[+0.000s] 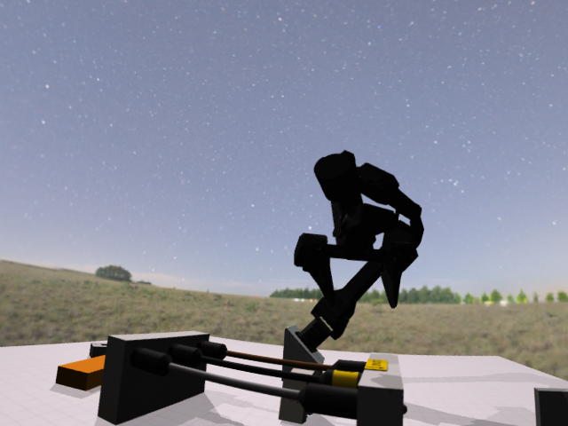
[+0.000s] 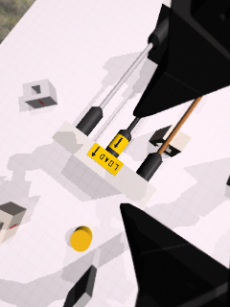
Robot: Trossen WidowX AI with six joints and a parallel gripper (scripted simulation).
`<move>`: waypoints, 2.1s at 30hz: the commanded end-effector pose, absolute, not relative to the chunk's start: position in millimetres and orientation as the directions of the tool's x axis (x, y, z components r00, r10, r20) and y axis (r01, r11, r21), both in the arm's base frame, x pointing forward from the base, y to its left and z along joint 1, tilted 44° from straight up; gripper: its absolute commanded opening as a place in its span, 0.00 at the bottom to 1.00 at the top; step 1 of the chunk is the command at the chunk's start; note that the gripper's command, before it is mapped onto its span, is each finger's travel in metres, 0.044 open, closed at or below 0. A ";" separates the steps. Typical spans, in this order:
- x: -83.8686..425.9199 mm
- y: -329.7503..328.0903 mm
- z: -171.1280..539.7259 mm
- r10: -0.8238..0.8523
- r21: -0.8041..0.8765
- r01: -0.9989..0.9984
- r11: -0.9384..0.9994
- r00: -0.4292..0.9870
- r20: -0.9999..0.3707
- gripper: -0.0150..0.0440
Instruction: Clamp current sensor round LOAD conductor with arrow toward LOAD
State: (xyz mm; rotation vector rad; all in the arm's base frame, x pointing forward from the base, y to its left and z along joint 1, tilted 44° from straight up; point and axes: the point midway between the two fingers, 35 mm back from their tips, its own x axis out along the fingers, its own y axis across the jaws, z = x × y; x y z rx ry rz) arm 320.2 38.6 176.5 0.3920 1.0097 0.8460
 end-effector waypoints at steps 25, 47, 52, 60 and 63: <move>236.6 5.5 67.3 0.670 0.684 0.037 0.728 0.168 -0.723 0.80; 243.2 23.4 46.2 0.668 0.682 0.037 0.730 0.169 -0.725 0.80; 244.6 29.1 40.3 0.668 0.682 0.037 0.730 0.169 -0.724 0.80; 246.1 38.5 31.3 0.670 0.684 0.036 0.729 0.169 -0.723 0.80; 246.5 42.1 28.0 0.671 0.685 0.036 0.728 0.169 -0.722 0.80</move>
